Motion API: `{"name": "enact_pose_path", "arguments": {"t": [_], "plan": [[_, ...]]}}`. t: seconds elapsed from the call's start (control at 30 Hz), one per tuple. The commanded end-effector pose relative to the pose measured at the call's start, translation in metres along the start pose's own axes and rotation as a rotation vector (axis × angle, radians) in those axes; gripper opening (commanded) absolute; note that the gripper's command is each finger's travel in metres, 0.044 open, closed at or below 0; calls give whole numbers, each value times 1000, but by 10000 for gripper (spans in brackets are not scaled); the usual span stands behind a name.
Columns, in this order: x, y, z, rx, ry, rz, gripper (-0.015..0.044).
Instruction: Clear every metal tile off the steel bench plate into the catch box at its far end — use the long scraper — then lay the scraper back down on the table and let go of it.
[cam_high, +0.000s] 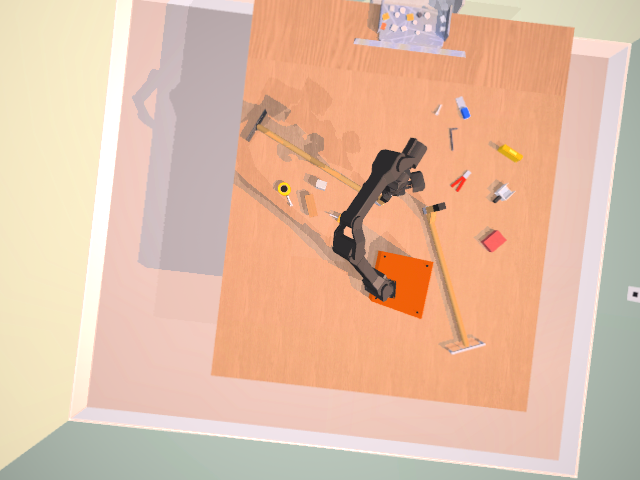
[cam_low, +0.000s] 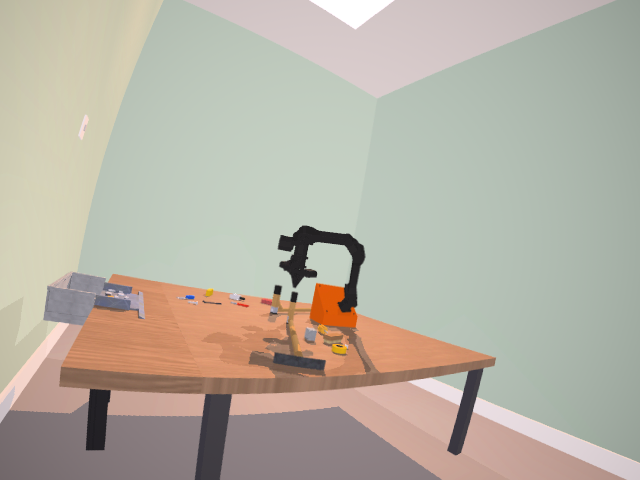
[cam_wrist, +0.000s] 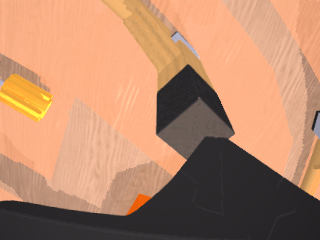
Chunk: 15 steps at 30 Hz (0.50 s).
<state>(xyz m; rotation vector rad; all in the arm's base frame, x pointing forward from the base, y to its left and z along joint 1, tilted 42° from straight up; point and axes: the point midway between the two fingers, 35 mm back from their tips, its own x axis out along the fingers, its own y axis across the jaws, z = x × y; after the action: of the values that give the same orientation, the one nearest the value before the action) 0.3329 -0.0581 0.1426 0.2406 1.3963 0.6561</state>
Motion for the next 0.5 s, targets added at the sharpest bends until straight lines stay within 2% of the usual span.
{"name": "enact_pose_path", "arguments": {"t": [0.0, 0.47], "plan": [[-2, -20, -5, 46, -15, 12, 0], [-3, -83, -36, 227, -59, 65, 0]]}}
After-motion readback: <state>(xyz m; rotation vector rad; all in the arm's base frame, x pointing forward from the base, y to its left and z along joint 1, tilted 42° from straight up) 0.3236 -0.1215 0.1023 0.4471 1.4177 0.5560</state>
